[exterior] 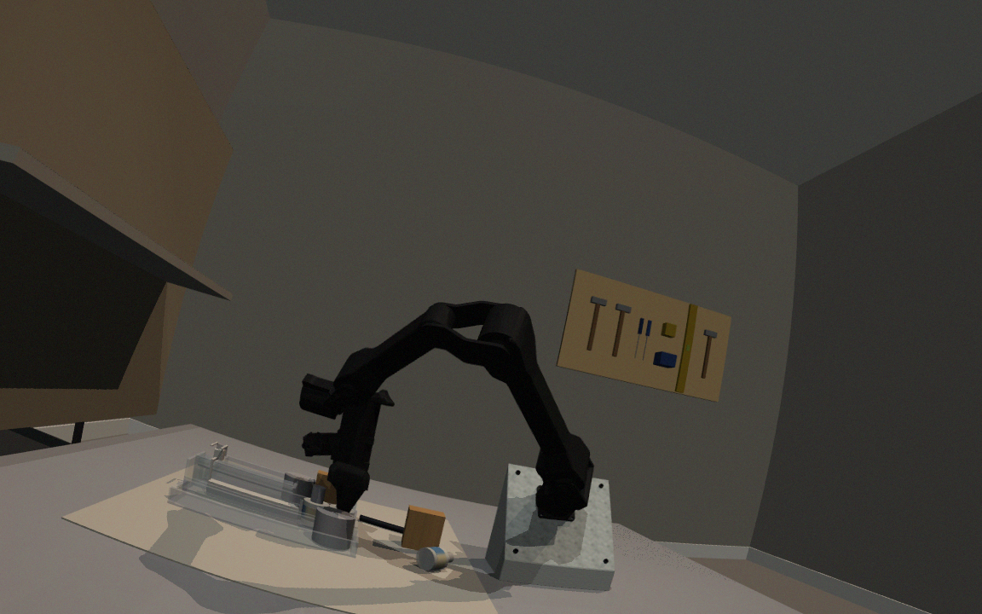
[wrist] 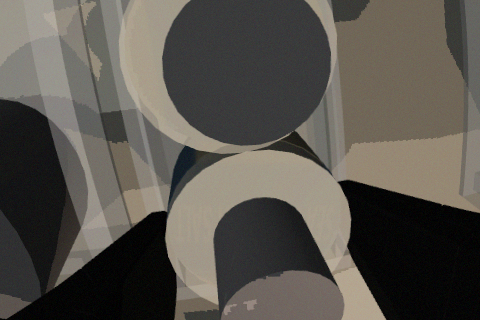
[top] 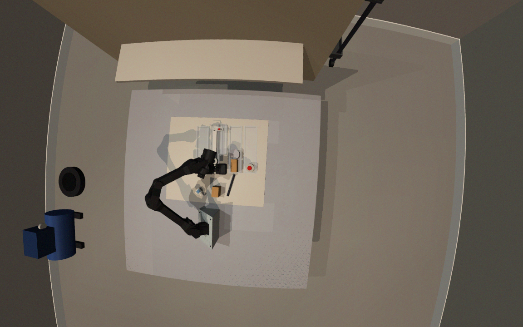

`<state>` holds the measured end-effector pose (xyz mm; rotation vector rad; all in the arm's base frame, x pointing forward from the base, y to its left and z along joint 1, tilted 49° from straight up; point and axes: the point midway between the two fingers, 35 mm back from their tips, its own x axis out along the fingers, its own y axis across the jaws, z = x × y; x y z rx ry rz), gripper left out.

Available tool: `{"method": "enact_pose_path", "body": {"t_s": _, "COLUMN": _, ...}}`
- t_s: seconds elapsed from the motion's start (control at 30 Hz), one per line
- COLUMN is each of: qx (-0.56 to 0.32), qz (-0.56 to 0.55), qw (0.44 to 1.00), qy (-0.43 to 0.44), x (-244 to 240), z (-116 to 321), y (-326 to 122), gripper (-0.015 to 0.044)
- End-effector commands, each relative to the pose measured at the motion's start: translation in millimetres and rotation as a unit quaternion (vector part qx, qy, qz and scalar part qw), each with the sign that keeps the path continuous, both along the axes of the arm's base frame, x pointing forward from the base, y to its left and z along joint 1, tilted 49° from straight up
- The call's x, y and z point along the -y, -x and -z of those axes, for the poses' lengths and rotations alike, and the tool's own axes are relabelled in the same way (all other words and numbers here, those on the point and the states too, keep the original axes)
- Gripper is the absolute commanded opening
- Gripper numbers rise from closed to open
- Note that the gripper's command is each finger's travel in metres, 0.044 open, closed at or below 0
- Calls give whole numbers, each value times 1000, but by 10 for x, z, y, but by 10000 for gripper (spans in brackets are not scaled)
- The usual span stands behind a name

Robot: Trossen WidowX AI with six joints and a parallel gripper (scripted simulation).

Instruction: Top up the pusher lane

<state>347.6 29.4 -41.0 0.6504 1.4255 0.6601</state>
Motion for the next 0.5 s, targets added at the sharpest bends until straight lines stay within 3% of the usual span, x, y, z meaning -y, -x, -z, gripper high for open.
{"method": "enact_pose_path", "body": {"t_s": 0.0, "qx": 7, "qz": -1, "qw": 1000, "qy": -5, "x": -20, "z": -15, "y": -15, "gripper": 0}}
{"method": "enact_pose_path", "body": {"t_s": 0.47, "qx": 7, "qz": -1, "qw": 1000, "qy": -5, "x": -20, "z": -13, "y": 9, "gripper": 0}}
